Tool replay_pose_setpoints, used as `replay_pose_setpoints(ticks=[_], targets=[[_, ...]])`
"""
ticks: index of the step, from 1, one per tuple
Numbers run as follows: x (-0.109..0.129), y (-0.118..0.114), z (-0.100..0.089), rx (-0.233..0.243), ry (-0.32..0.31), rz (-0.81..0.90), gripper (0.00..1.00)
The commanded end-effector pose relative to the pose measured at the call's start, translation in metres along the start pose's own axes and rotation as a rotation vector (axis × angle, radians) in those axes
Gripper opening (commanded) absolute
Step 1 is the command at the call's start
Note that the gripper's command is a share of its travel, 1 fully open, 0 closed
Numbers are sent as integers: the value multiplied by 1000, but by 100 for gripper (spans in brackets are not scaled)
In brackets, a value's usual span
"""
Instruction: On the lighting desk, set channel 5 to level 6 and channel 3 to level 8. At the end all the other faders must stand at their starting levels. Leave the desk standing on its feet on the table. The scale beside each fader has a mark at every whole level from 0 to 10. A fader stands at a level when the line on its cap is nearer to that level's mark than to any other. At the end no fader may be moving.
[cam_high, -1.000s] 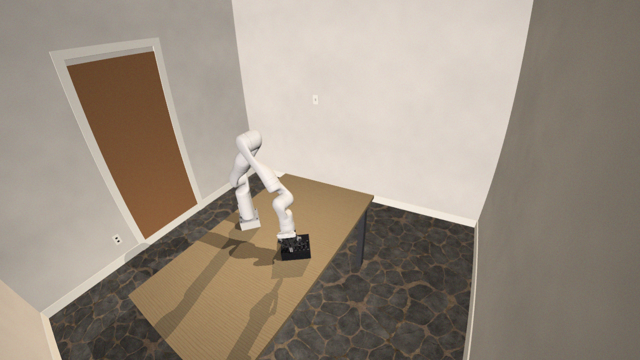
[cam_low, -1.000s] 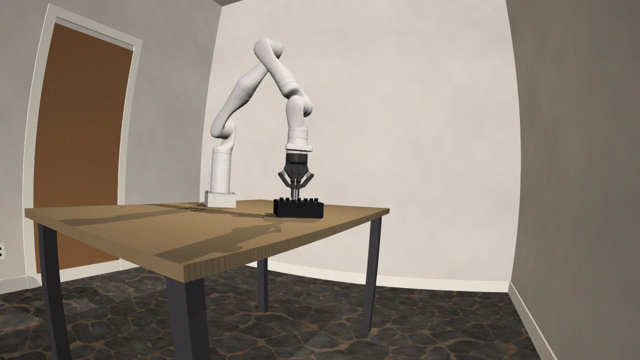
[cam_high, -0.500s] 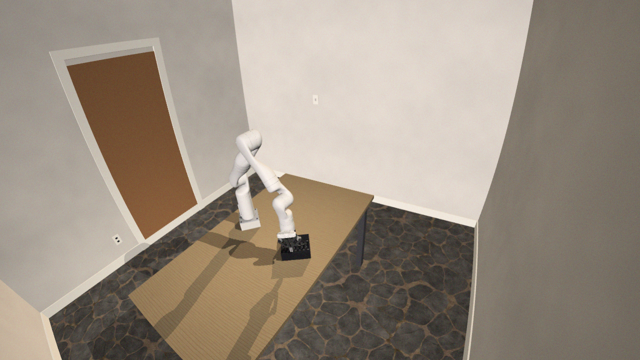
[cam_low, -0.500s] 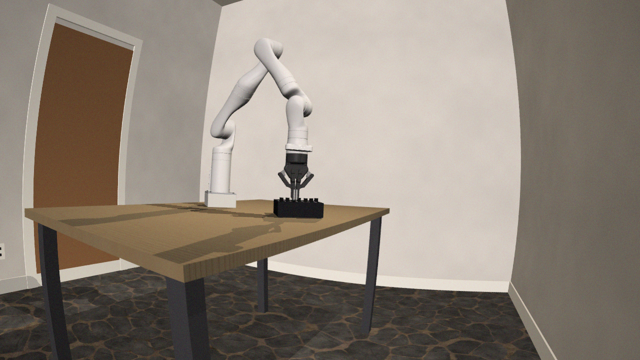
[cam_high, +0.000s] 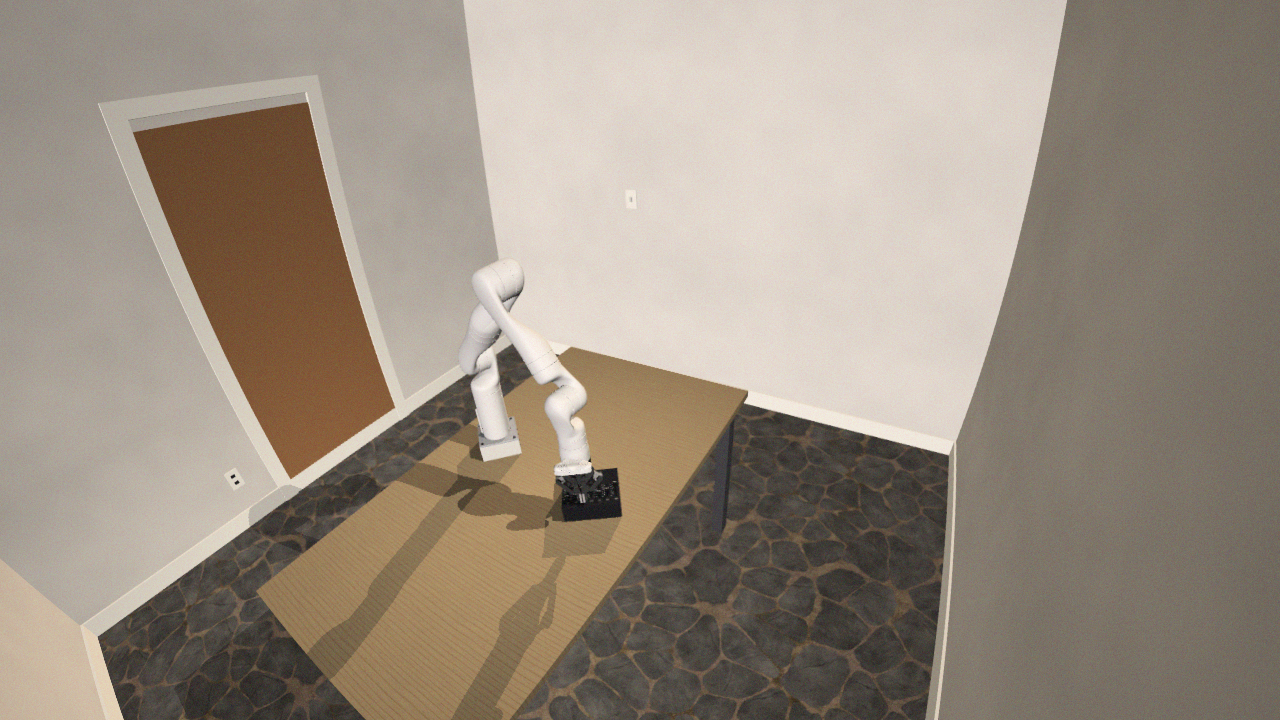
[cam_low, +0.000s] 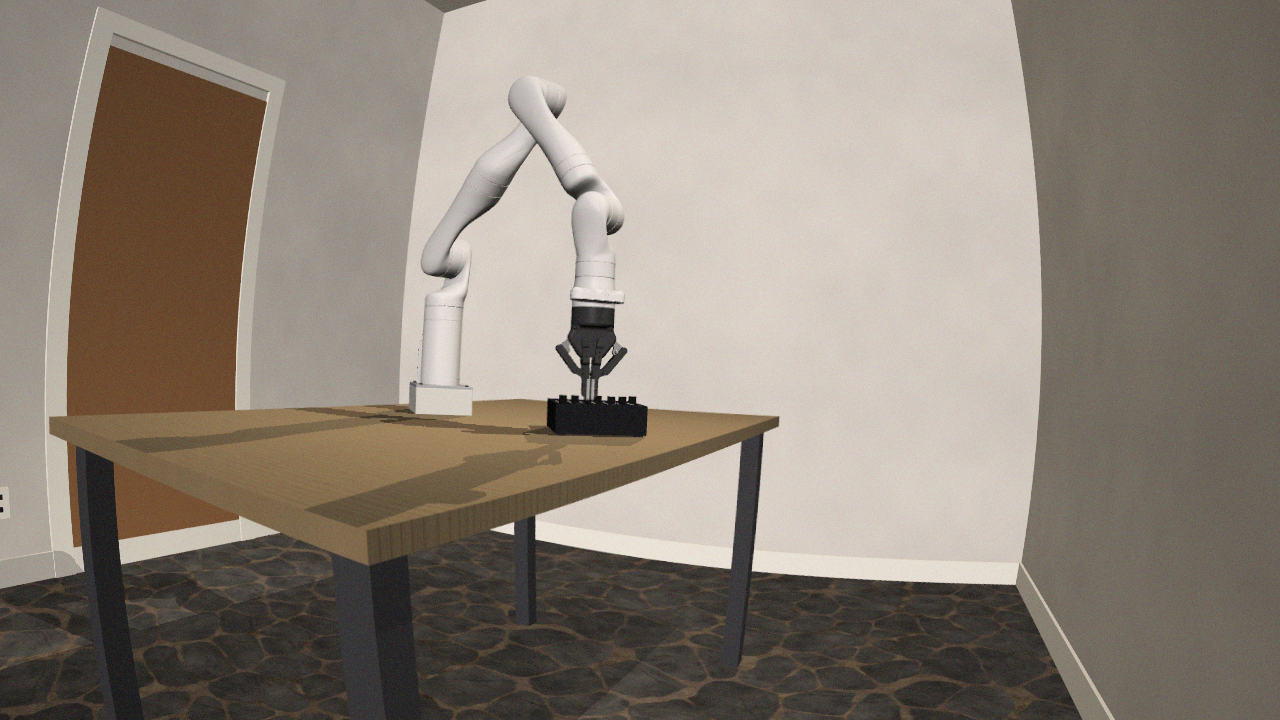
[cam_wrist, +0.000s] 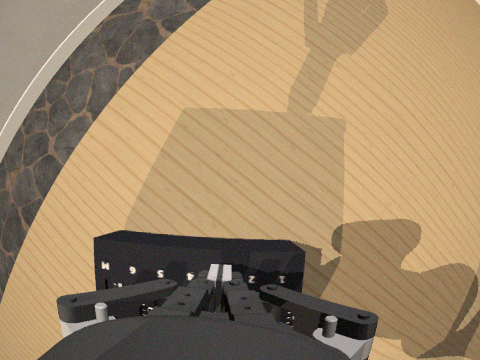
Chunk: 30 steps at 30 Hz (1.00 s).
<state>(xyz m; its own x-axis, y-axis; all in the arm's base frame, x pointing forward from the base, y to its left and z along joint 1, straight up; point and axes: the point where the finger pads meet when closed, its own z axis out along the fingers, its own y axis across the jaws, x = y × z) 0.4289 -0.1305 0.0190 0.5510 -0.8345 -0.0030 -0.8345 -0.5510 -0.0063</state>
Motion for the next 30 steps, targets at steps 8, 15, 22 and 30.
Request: replay_pose_setpoints(ticks=[8,15,22,30], targets=[[-4,-1,-1,1,1,-1,0],[-7,-1,-1,1,1,-1,0],[-11,-1,-1,1,1,-1,0],[-15,-1,-1,1,1,-1,0]])
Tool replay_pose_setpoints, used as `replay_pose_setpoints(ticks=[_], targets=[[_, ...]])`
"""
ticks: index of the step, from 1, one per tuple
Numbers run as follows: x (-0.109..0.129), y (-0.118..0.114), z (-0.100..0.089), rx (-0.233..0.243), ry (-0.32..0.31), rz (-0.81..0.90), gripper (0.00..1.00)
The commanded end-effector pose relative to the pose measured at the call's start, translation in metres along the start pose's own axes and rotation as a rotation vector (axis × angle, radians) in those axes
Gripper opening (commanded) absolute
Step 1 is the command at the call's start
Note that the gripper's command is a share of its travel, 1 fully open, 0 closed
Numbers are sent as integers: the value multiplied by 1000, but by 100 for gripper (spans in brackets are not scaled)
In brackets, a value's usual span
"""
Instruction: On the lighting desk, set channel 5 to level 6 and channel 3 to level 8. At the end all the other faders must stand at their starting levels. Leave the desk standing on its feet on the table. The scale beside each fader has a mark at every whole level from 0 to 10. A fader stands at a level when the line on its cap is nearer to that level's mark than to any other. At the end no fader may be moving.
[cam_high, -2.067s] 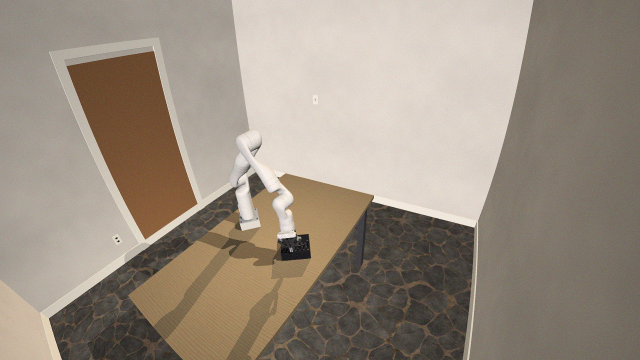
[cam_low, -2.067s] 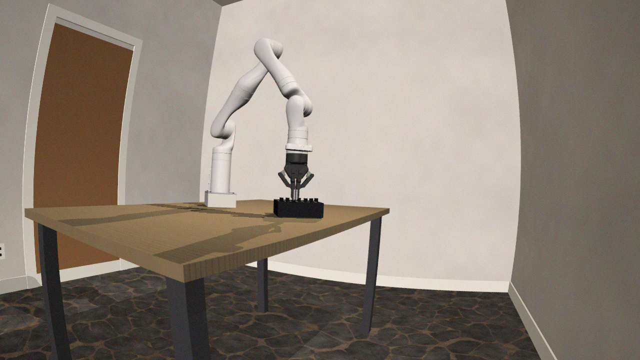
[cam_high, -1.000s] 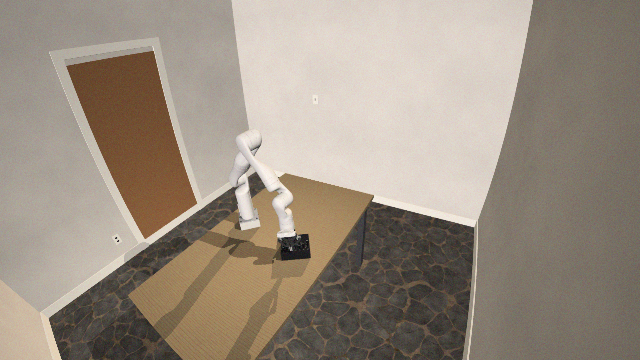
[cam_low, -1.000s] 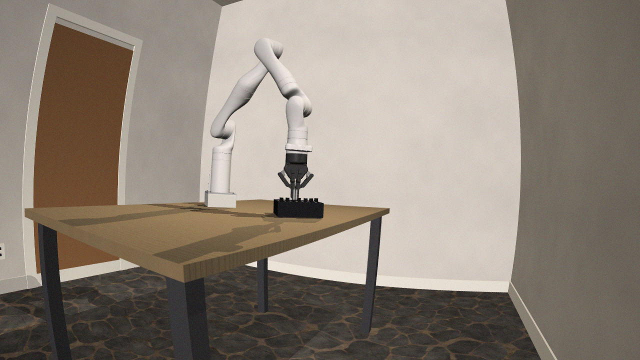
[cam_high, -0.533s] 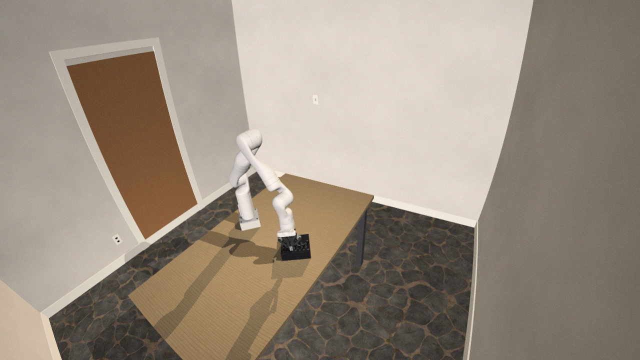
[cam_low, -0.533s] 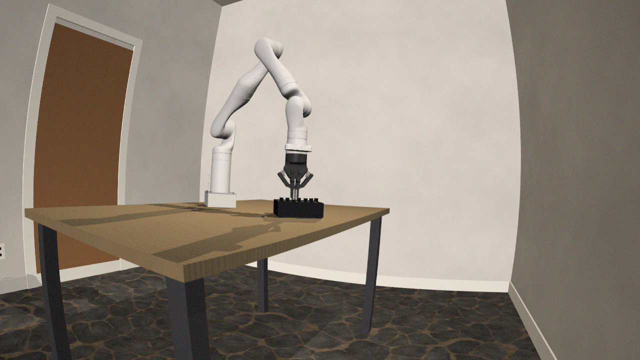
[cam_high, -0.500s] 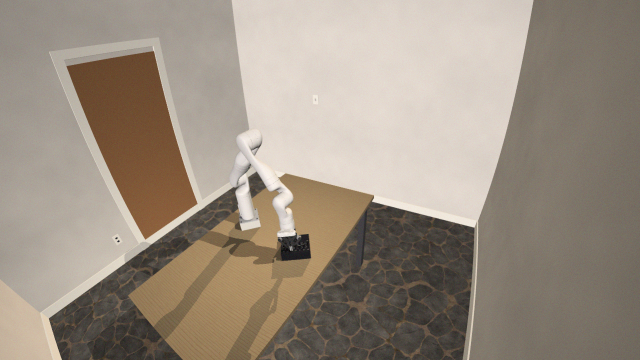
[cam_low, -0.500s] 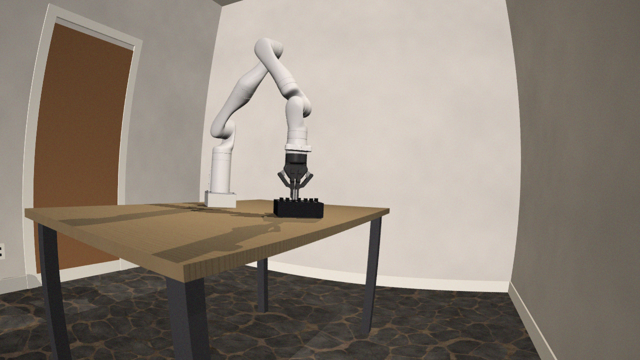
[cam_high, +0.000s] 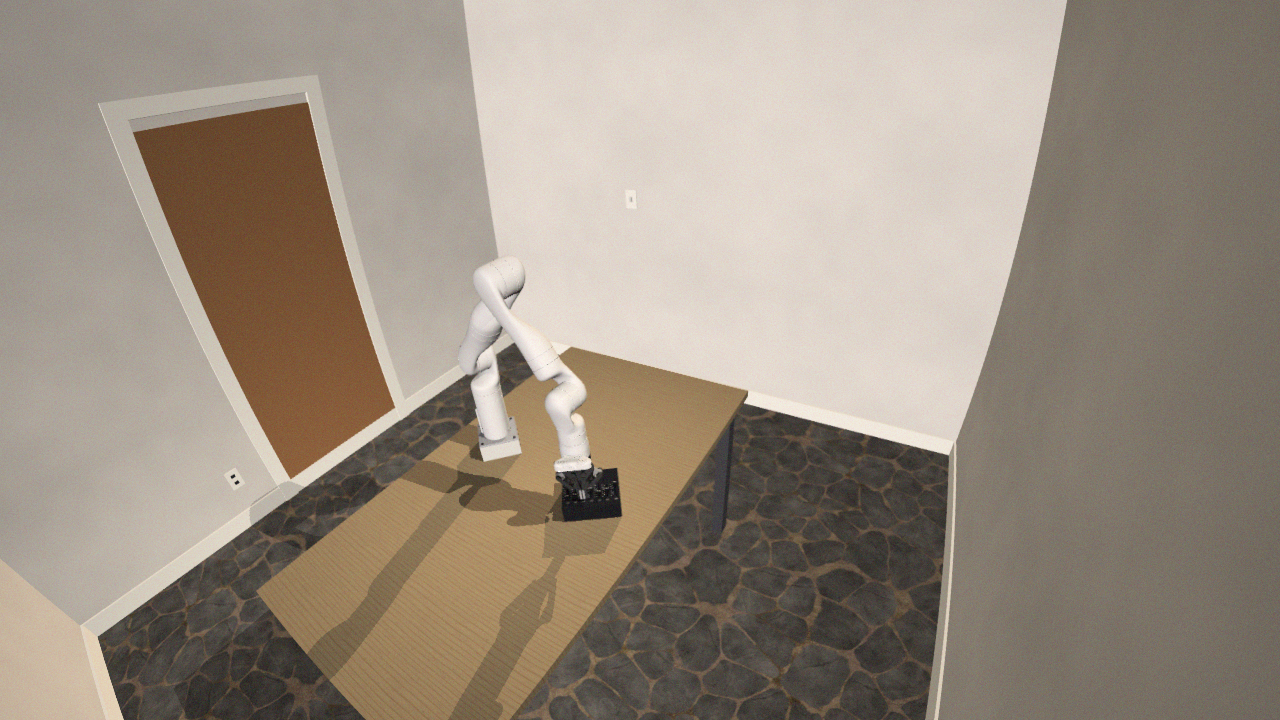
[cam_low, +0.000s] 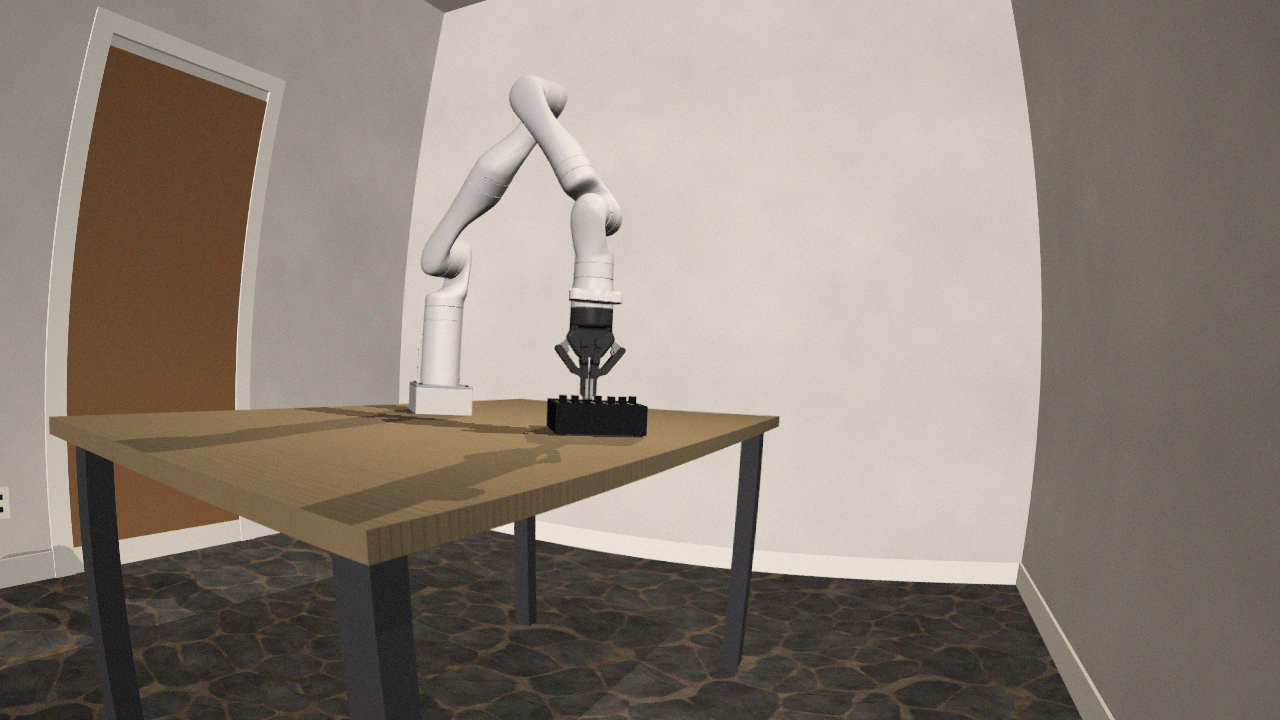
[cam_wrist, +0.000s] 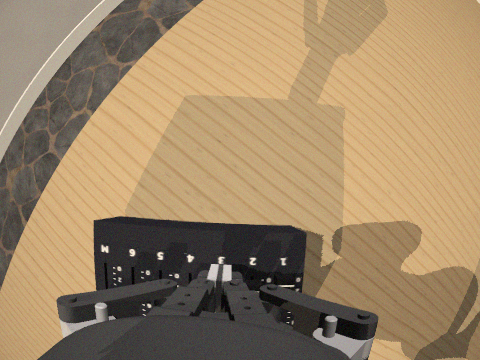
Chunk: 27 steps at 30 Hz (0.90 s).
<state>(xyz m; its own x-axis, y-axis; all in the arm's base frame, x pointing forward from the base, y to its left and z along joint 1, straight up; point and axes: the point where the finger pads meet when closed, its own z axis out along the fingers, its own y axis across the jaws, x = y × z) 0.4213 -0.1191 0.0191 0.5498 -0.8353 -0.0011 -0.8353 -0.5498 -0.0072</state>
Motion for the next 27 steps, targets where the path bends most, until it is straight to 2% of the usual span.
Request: replay_pose_setpoints(ticks=[1,27], targets=[[-2,-1,-1,0,-1,-3,0],[-16,-1,-1,0,-1,-3,0]])
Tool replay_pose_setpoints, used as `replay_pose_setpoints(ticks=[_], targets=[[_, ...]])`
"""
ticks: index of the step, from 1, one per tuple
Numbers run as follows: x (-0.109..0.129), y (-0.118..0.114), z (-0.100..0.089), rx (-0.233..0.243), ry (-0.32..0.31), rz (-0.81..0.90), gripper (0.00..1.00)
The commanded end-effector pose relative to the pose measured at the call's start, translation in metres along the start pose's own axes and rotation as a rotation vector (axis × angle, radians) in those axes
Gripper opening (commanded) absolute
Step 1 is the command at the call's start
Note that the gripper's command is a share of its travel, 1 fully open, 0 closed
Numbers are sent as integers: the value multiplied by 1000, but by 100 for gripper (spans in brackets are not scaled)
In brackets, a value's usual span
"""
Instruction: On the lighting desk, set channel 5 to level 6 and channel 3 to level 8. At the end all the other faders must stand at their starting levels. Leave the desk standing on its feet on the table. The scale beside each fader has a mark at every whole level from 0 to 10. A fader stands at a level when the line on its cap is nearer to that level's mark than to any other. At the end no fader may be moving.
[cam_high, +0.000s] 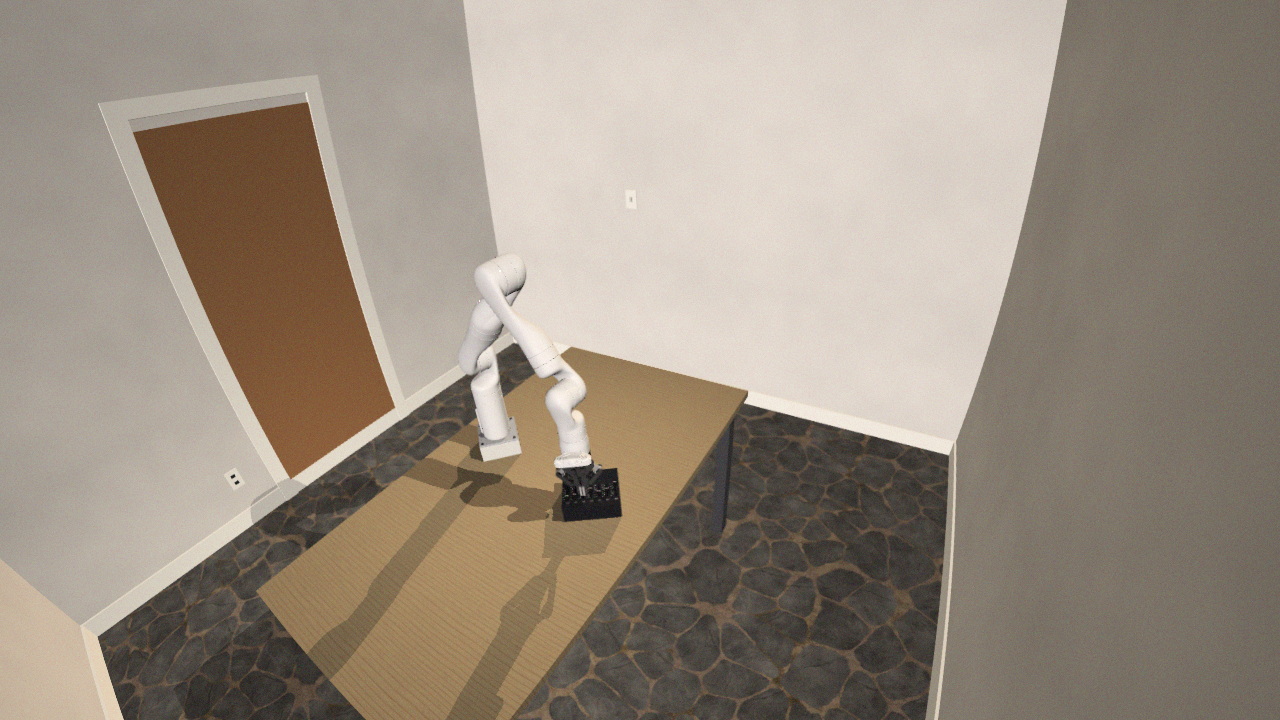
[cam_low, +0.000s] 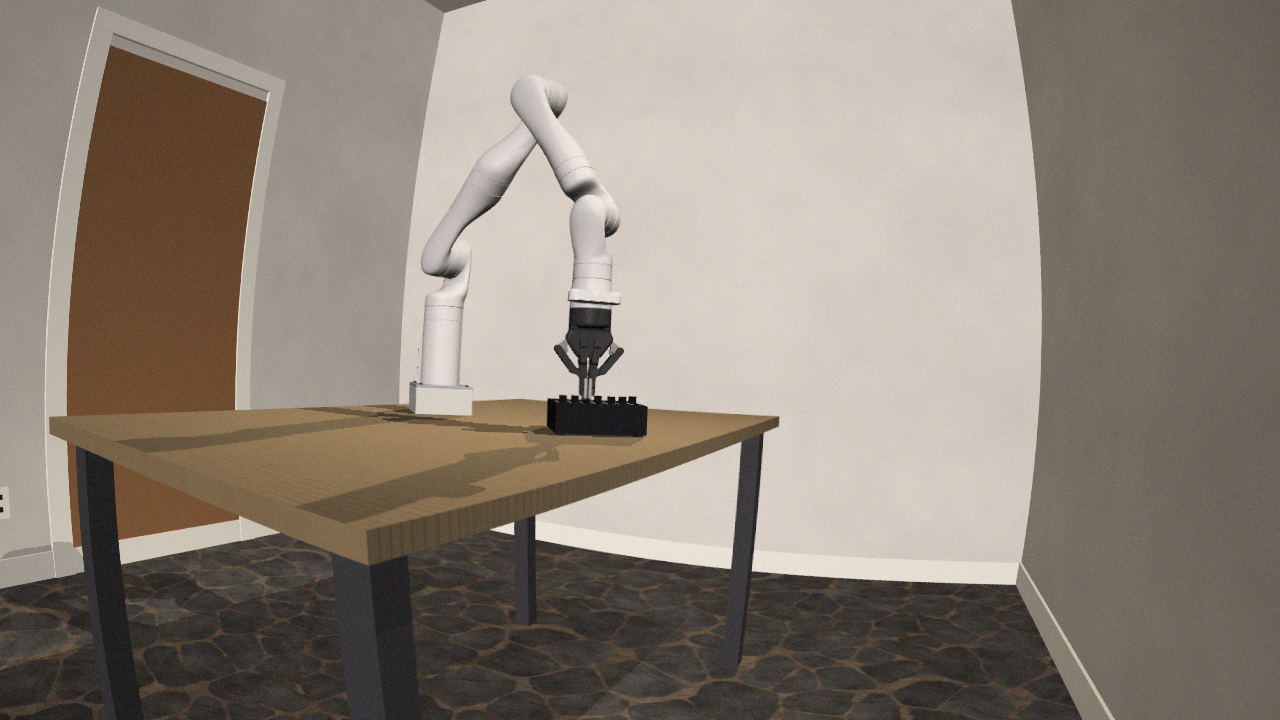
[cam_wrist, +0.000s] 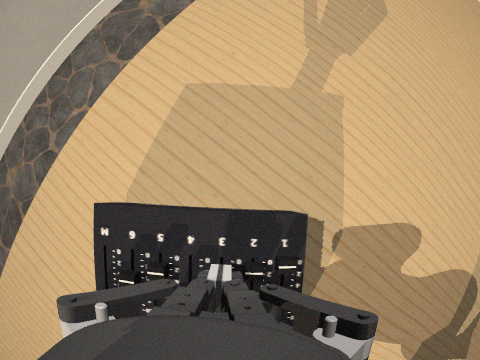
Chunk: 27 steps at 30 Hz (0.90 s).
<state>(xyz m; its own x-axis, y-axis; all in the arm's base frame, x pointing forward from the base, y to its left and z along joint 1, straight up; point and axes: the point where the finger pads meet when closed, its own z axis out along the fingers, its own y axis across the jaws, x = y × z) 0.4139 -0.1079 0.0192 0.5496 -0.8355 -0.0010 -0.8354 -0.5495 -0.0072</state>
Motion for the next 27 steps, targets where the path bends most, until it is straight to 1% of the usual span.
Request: replay_pose_setpoints(ticks=[1,27], targets=[[-3,-1,-1,0,-1,-3,0],[-8,-1,-1,0,-1,-3,0]])
